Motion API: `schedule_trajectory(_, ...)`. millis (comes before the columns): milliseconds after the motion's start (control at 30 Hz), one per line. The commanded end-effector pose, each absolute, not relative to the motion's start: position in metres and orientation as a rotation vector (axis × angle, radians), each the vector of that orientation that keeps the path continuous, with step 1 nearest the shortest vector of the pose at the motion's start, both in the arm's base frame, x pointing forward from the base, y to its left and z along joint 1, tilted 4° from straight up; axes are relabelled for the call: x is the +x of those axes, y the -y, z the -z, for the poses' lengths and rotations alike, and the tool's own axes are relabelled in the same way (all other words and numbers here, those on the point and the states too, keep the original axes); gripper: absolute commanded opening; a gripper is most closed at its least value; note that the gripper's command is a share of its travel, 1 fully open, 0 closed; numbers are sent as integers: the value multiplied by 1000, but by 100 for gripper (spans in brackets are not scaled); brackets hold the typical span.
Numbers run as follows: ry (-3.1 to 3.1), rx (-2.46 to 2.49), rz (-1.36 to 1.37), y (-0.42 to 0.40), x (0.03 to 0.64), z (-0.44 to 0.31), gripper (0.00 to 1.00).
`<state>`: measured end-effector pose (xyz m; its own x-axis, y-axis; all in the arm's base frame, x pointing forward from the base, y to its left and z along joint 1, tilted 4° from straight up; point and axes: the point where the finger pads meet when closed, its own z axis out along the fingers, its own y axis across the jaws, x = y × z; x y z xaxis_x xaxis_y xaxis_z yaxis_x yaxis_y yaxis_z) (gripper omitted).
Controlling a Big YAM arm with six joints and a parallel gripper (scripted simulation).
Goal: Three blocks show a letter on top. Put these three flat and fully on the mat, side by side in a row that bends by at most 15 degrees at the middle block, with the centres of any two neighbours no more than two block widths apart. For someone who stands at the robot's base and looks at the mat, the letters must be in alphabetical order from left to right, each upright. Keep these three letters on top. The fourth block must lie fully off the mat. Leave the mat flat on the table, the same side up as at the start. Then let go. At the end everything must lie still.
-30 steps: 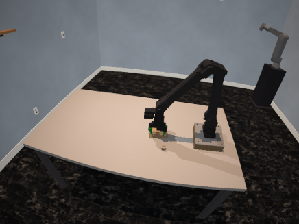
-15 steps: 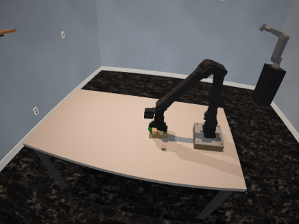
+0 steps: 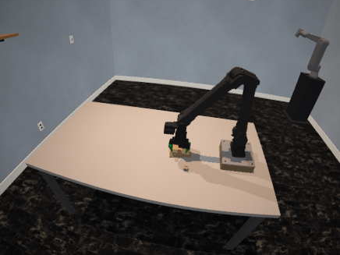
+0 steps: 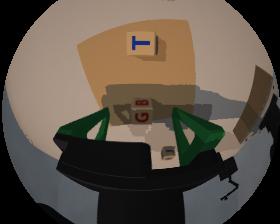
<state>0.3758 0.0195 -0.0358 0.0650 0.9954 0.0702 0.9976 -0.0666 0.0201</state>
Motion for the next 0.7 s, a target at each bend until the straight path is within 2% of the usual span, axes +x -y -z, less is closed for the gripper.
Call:
schedule_trajectory(0, 2152, -2291, 159, -20, 400, 12, 90)
schedule_trajectory(667, 2135, -2278, 117, -14, 390, -3, 90)
